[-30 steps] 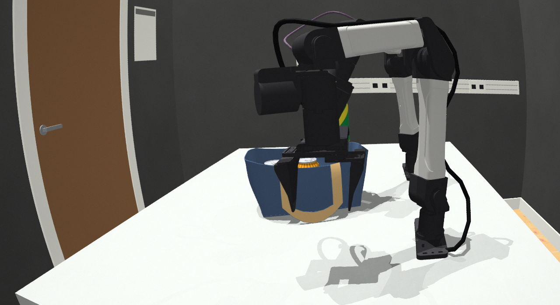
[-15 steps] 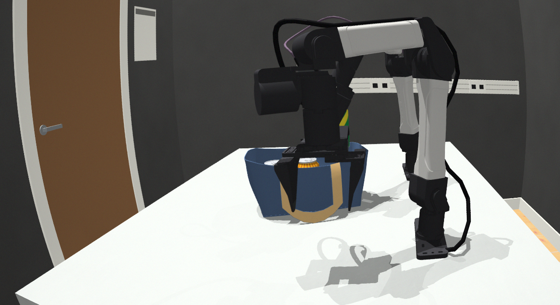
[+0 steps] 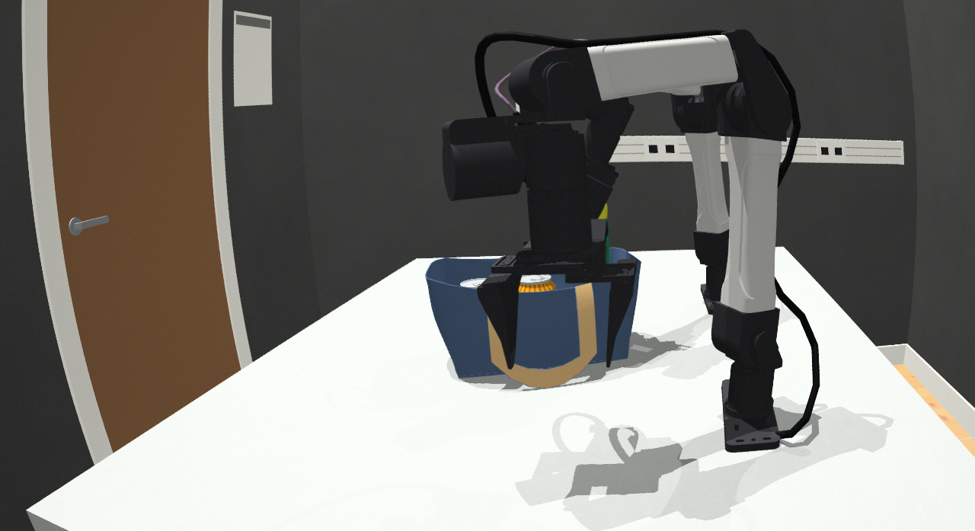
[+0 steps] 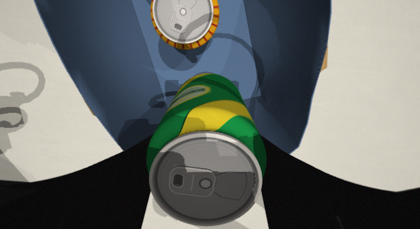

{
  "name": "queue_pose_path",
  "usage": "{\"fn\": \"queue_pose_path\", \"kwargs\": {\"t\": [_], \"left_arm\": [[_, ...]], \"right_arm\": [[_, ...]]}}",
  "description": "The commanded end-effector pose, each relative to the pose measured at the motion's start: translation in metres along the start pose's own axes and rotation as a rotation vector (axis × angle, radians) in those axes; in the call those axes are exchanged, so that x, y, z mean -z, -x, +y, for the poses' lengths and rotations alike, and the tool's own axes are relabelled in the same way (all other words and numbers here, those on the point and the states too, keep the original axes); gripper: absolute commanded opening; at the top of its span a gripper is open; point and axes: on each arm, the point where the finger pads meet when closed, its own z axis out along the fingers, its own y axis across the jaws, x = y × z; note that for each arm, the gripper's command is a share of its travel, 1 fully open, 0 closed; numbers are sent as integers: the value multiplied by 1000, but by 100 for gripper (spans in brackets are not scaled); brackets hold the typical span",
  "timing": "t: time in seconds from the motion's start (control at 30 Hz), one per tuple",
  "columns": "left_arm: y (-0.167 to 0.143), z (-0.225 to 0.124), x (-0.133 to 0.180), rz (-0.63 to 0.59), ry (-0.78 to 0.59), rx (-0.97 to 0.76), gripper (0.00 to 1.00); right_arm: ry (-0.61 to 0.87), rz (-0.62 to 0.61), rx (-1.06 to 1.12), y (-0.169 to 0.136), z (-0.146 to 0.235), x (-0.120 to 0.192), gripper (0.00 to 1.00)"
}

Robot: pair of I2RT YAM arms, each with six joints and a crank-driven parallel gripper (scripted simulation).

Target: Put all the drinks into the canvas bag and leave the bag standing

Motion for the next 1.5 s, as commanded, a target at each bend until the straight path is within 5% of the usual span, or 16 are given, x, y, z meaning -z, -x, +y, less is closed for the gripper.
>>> {"fn": "queue_pose_path", "kwargs": {"t": [0.0,1.47], "left_arm": [[-6,9,17,33,72,4,100],[-6,9,17,33,72,4,100]], "right_arm": [[59,-85,-39,19,1,17,74],[66,-68,-31,-13,8,-34,74]]}}
